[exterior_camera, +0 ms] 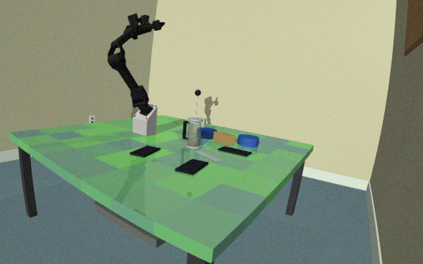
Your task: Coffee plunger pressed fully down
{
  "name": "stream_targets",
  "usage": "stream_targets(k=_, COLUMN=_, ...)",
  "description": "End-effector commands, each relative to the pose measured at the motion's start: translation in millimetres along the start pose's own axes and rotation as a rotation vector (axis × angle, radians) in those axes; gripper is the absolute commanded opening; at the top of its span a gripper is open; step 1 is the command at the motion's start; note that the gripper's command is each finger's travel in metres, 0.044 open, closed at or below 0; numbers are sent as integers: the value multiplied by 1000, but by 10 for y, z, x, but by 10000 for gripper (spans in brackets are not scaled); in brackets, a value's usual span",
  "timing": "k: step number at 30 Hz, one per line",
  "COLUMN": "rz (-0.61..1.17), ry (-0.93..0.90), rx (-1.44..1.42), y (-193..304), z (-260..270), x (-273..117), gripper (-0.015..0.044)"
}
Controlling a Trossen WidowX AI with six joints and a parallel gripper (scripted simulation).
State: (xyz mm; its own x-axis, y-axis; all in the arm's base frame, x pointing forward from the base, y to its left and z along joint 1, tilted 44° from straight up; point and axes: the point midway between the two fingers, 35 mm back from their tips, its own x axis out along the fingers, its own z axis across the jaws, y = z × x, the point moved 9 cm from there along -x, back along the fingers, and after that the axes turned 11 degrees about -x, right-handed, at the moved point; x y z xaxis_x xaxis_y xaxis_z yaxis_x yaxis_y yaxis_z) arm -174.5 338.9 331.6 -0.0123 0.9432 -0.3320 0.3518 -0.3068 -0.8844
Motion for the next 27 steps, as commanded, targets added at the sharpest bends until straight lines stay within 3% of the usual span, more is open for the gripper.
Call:
stream_targets(k=1, rz=86, ry=148, rx=18, y=228, z=-377, x=120, gripper=440)
stream_targets(k=14, rz=486, ry=691, rx=52, y=1326, z=-1722, x=190, gripper=440)
stream_targets(k=27, rz=953, ry=1195, rx=98, y=2482, z=-2666, x=-499, gripper=440)
